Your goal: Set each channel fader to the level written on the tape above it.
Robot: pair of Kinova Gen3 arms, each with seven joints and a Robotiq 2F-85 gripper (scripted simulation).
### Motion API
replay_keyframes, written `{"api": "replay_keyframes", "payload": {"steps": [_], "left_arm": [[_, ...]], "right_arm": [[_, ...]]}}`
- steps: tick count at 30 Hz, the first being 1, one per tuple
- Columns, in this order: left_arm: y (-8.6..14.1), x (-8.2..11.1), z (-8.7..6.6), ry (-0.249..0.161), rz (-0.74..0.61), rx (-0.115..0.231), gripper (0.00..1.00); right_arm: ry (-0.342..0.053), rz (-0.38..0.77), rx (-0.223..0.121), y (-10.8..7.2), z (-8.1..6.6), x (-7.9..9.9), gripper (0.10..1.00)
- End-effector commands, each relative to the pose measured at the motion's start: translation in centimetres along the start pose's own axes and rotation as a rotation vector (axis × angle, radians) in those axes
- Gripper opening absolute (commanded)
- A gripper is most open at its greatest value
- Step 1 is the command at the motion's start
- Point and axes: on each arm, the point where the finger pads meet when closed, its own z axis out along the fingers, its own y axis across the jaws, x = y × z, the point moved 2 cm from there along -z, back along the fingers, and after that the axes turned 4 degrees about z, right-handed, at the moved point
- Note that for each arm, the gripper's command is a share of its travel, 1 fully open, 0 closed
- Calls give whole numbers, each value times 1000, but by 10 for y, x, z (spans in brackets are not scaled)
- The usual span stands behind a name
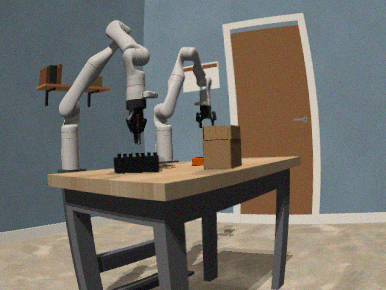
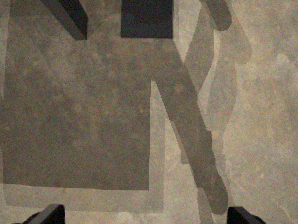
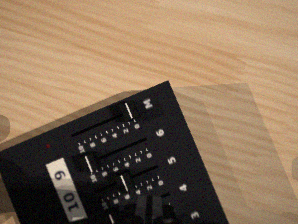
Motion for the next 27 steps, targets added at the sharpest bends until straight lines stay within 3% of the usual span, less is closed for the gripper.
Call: {"api": "replay_keyframes", "payload": {"steps": [1,3,18,20,27], "left_arm": [[0,0,-1,-2,0,0,1000],[0,0,-1,-2,0,0,1000],[0,0,-1,-2,0,0,1000],[0,0,-1,-2,0,0,1000],[0,0,-1,-2,0,0,1000]], "right_arm": [[-5,167,-9,0,0,3,99],[-5,167,-9,0,0,3,99],[-2,705,-10,0,0,12,99],[-2,705,-10,0,0,12,99],[-1,886,-10,0,1,14,99]]}}
